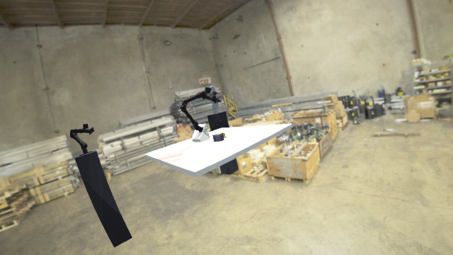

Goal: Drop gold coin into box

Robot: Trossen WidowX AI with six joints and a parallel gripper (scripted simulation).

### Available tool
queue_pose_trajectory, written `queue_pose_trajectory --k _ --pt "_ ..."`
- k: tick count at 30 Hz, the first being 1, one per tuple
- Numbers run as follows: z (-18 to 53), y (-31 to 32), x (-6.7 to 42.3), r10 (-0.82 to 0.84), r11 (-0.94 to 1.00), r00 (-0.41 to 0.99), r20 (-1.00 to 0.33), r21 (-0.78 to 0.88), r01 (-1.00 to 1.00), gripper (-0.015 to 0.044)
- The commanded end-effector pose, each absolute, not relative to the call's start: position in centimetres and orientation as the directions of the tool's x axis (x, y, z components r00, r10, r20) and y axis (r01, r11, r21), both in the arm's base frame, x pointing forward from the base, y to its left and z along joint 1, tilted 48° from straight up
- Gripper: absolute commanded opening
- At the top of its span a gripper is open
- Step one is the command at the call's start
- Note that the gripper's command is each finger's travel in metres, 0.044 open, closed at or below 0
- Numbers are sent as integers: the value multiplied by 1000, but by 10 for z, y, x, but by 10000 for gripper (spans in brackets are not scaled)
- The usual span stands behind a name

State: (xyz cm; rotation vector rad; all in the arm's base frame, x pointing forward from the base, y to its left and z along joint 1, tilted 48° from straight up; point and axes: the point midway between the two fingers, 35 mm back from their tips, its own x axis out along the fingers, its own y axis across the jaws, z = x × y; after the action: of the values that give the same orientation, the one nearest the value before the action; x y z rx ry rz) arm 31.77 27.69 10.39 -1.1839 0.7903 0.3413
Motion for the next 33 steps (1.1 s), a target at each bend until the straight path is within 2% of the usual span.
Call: queue_pose_trajectory --k 1,7,12,14,21,33 --pt "45 230 319 -333 335 541 -773 -633 -698 161" --pt "-21 157 303 -560 335 270 -783 -512 -791 161" --pt "-61 94 271 -703 384 1 -712 -380 -841 161" --pt "-67 80 261 -728 402 -68 -682 -346 -848 161" --pt "-63 73 256 -731 405 -77 -678 -341 -848 161" --pt "-94 35 252 -733 404 -76 -676 -342 -848 161"
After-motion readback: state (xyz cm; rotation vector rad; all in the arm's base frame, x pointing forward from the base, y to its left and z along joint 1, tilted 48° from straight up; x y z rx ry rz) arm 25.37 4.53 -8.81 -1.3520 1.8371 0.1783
